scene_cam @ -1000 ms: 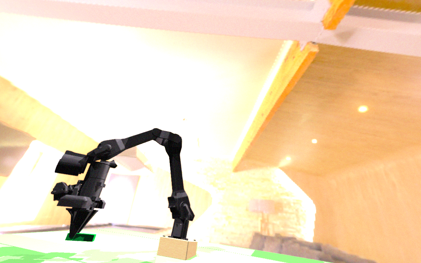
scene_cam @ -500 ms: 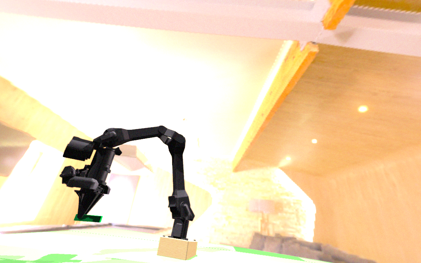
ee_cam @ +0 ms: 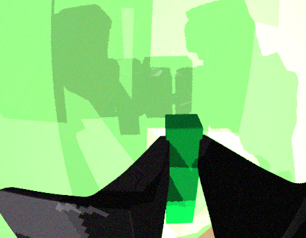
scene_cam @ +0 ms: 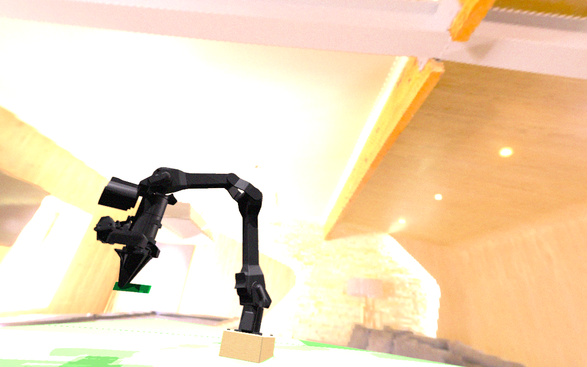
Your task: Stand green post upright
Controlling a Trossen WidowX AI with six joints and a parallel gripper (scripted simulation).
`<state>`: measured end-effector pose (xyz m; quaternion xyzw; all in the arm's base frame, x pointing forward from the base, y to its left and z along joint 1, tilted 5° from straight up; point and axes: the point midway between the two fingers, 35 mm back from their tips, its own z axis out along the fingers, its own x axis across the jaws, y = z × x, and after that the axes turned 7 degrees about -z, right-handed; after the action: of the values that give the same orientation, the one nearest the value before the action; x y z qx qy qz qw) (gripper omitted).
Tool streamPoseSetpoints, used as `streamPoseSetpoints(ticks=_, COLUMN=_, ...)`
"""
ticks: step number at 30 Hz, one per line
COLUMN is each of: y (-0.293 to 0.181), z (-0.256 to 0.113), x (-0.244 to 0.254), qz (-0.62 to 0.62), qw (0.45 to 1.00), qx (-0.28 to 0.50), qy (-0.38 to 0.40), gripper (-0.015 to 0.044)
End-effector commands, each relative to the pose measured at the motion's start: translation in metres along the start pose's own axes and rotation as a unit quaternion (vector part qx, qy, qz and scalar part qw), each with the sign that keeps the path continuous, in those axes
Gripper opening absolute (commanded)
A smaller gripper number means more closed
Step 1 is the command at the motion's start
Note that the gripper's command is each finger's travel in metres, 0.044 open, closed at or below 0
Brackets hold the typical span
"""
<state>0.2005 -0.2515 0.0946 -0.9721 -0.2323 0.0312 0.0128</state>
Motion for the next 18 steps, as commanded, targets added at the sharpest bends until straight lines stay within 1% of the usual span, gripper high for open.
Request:
streamPoseSetpoints(ticks=1, y=-0.004, z=-0.003, x=0.010, qz=-0.033, qw=0.999, qx=-0.003, qy=0.001, gripper=0.0023)
streamPoseSetpoints(ticks=18, y=-0.026, z=-0.009, x=0.061, qz=-0.197, qw=0.980, qx=-0.008, qy=0.006, gripper=0.0023)
